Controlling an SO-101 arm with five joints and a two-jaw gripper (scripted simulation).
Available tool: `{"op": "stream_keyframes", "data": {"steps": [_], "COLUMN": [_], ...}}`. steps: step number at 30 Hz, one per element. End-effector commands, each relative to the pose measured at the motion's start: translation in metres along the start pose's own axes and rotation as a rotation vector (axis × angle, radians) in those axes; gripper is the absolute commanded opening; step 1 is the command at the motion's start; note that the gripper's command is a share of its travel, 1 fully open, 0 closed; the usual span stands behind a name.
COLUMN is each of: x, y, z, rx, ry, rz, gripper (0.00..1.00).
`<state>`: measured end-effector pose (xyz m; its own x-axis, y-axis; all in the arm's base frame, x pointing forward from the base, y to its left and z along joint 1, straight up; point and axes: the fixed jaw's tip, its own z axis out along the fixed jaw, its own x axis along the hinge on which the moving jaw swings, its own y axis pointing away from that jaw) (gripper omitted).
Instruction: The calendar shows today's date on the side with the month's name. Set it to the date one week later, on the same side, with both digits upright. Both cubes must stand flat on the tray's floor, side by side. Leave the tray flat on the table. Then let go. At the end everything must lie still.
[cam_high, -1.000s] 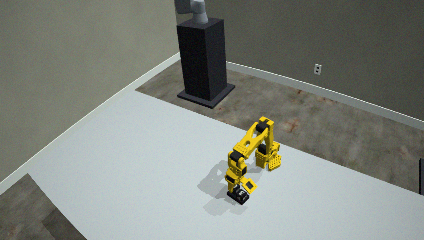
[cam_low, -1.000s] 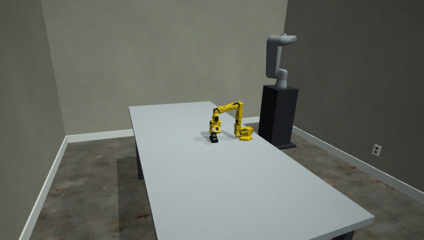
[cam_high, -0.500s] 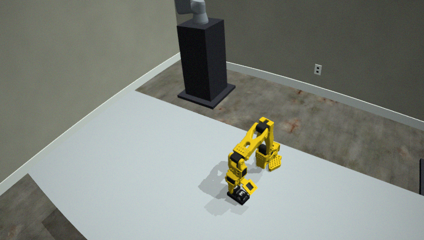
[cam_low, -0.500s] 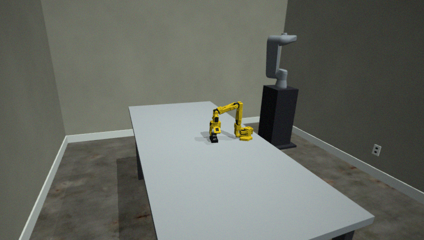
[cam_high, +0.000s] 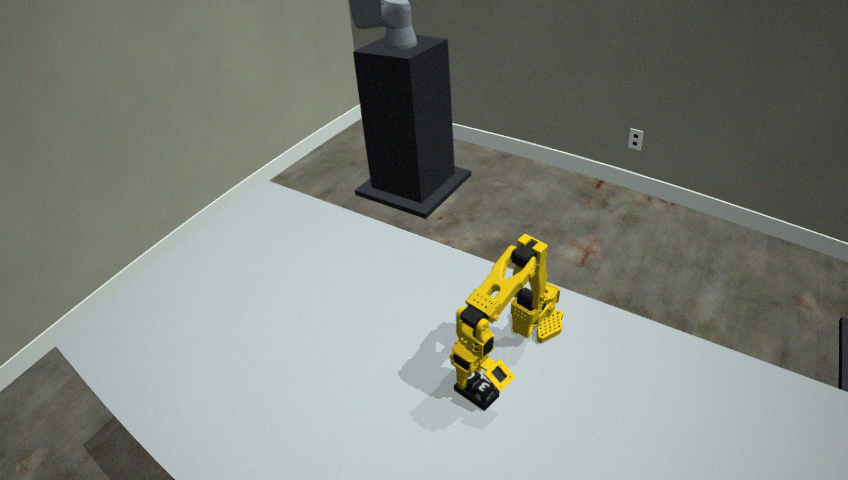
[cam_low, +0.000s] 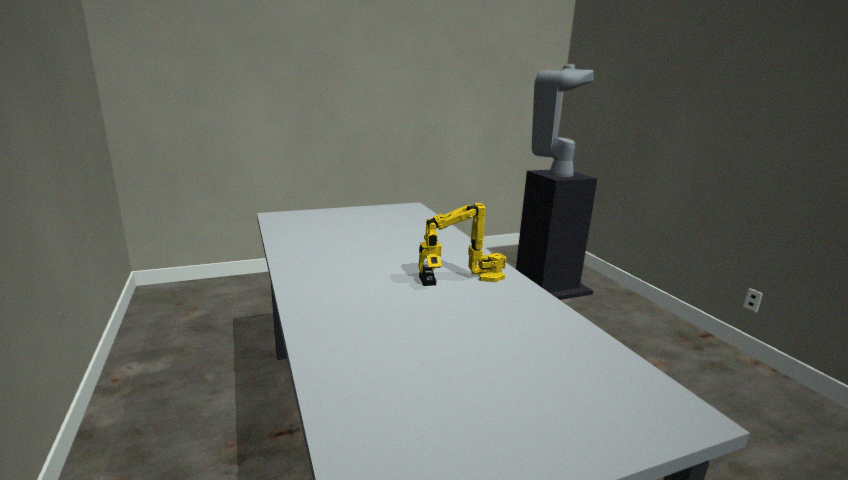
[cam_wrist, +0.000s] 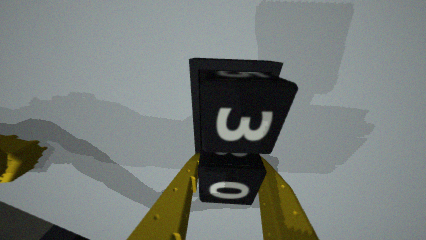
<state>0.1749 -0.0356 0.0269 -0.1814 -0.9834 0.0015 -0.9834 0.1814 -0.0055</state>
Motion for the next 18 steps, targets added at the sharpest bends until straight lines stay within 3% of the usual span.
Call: {"op": "stream_keyframes", "data": {"steps": [1, 11, 18], "x": [0.0009, 0.0009, 0.0009], "y": [-0.0037, -0.0038, -0.0038], "z": [-0.0007, 0.0001, 0.0001], "rx": [0.028, 0.028, 0.028], "ry": [-0.001, -0.001, -0.001], "rz": [0.002, 0.002, 0.002], "gripper": [0.0, 0.01, 0.14]}}
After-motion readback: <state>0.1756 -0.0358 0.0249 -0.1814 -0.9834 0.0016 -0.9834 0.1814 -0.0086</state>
